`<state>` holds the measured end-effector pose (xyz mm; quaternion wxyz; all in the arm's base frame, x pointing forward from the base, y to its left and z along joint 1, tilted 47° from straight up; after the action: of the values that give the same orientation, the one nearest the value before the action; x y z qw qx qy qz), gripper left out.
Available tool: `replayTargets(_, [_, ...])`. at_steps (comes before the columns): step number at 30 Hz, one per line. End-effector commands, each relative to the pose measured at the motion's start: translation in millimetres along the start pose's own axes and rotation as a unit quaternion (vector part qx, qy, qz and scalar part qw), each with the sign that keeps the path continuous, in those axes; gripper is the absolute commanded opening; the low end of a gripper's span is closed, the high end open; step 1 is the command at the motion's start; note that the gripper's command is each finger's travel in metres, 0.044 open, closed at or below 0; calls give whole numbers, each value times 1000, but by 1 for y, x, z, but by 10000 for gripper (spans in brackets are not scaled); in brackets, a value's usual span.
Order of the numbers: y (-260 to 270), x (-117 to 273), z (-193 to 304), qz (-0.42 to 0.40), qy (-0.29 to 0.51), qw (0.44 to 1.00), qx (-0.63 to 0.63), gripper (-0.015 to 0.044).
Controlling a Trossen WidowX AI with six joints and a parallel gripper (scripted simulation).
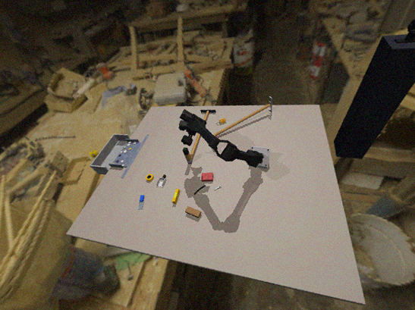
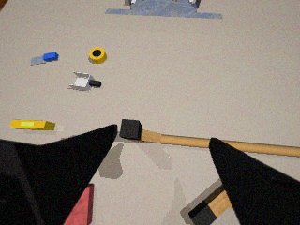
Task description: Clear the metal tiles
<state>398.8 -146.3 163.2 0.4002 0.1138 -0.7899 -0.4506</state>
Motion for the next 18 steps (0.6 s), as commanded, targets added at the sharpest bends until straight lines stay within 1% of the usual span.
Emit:
replayTargets(1, [14,1,12,-10,1,1000,2,440])
replayTargets(8, [32,5,28,-24,0,1000,9,440])
replayTargets(12, [34,5,29,-25,0,1000,9,440])
replayTargets(18, [31,-6,37,-25,1,1000,9,440])
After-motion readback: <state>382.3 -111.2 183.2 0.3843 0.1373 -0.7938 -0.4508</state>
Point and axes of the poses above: the point midway between the two fingers, 35 mm back from their tips, its own x axis back along the fingers, its own y axis across the jaws, z = x × y, the point moved 4 cm from there along x, back along the fingers, and after that the axes turned 15 degrees about -x, right-handed, at the moved point
